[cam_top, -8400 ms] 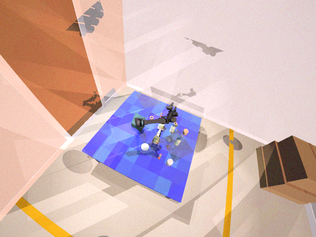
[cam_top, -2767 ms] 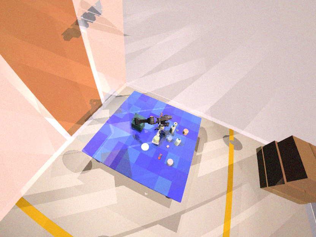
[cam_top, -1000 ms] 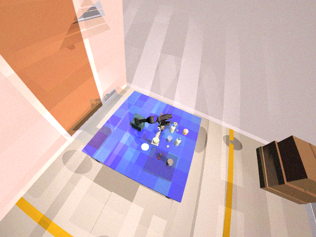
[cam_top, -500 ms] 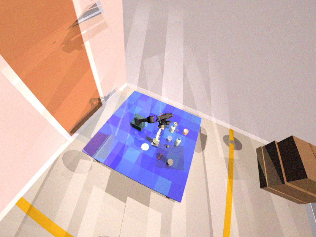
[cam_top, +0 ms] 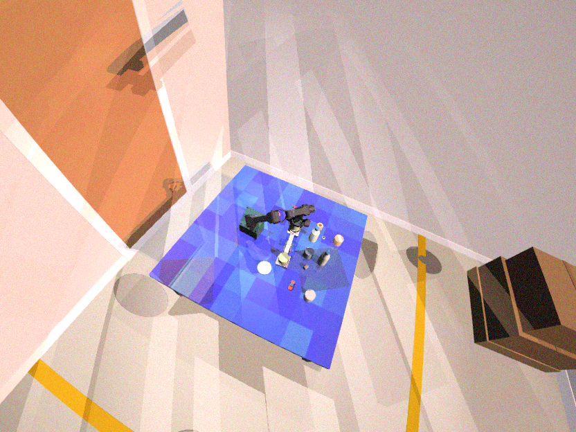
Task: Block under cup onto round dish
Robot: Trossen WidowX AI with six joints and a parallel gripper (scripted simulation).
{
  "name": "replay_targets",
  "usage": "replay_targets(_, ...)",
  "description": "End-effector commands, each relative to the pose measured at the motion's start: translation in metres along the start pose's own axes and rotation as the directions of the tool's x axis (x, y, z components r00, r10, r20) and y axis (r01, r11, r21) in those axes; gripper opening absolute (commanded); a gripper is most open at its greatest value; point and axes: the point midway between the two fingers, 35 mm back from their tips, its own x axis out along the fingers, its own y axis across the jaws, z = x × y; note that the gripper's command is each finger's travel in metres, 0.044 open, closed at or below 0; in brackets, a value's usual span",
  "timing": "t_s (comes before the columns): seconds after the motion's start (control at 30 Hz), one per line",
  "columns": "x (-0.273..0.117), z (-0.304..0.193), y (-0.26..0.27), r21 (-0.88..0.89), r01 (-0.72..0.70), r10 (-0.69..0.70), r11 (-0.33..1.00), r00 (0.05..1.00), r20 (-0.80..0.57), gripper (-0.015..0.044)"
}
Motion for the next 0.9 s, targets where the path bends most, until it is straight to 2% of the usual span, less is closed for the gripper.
replay_targets(0.0, -0.013, -0.008, 0.003, 0.011, -0.021, 0.021, 1.0, 0.999, -0.033, 0.0)
replay_targets(0.87, -0.046, -0.006, 0.0, 0.011, -0.02, 0.02, 1.0, 0.999, -0.032, 0.0)
